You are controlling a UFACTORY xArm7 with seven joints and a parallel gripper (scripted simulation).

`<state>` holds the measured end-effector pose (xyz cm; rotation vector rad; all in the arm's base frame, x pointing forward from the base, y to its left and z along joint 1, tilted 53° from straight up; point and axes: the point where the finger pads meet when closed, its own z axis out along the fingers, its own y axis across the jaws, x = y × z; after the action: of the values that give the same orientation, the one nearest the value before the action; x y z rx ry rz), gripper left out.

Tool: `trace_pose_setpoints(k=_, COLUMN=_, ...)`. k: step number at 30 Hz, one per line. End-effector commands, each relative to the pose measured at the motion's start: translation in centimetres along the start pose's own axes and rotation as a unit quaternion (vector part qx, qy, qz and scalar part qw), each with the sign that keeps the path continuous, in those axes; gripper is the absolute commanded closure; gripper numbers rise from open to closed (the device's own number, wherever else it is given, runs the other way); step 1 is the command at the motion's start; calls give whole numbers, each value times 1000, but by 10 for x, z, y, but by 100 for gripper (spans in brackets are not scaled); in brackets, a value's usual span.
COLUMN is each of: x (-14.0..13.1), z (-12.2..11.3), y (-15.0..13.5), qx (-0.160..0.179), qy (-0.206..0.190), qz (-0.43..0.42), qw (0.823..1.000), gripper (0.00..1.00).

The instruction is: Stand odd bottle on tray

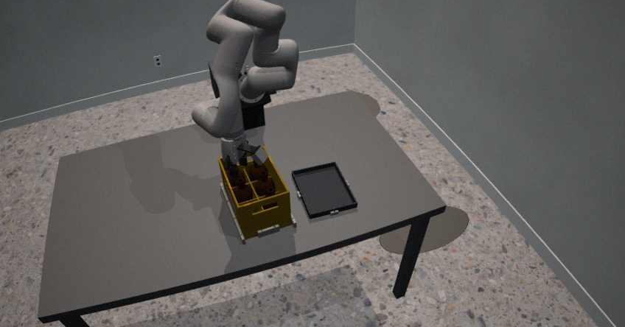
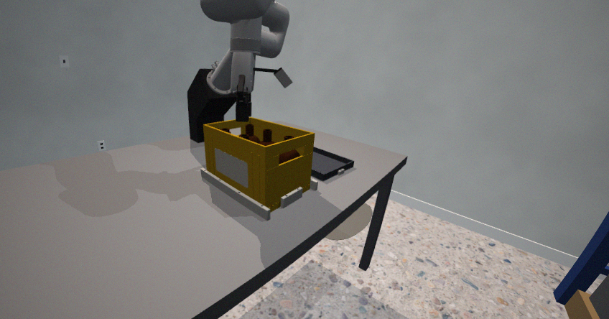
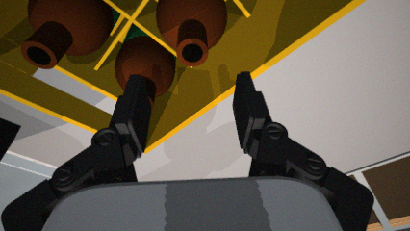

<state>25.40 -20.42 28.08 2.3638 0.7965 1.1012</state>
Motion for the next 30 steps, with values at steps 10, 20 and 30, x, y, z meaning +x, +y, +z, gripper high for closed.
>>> trace_pose_setpoints(k=10, x=0, z=14, y=1, qx=-1, qy=0, qz=0, qw=1000, gripper=35)
trace_pose_setpoints(k=20, x=0, z=22, y=1, qx=-1, qy=0, qz=0, qw=1000, gripper=35)
trace_pose_setpoints(k=30, x=0, z=25, y=1, qx=-1, qy=0, qz=0, qw=1000, gripper=35)
